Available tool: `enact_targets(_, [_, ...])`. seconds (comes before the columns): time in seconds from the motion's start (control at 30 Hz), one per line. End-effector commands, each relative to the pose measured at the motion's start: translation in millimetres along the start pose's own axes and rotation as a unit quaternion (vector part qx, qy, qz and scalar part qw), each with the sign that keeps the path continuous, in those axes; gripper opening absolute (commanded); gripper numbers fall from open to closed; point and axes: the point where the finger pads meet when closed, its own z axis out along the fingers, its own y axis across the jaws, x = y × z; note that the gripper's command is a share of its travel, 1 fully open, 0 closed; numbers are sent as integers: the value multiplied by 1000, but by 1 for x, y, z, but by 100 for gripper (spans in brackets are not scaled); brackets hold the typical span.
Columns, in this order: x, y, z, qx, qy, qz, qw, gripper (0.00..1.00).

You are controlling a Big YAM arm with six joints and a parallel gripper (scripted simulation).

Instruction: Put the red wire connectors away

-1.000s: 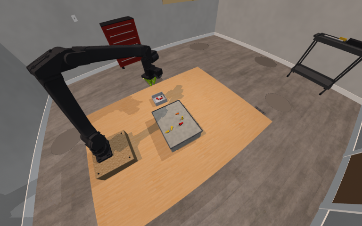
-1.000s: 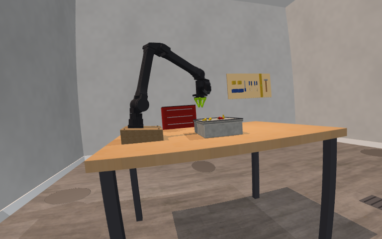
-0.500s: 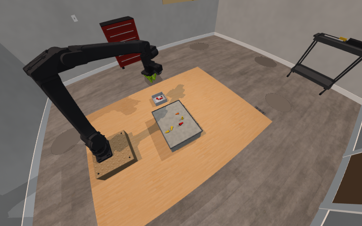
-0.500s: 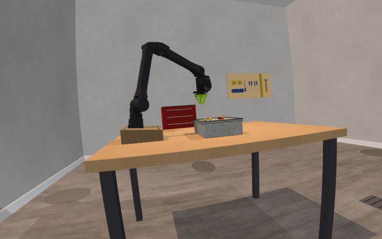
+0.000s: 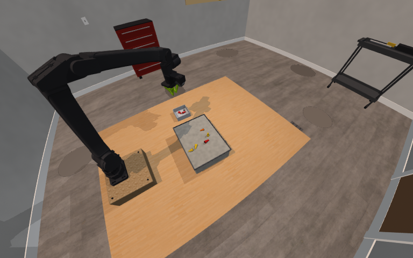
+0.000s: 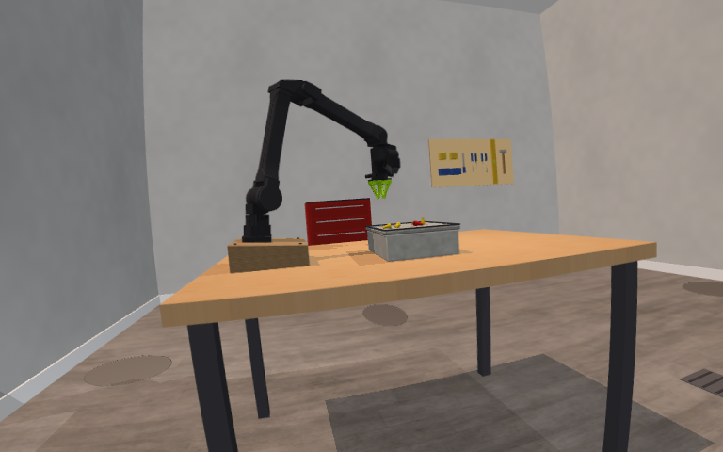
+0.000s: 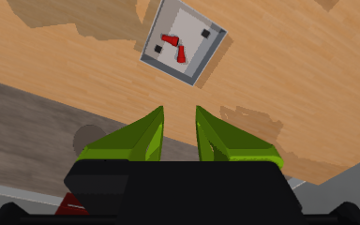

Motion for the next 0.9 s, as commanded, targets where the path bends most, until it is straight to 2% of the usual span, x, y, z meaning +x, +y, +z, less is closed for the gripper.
enact_targets(0.0, [5,-1,7,10,-2,-3,1000,29])
enact_targets(0.87, [6,3,4,6,-1,-3,1000,29])
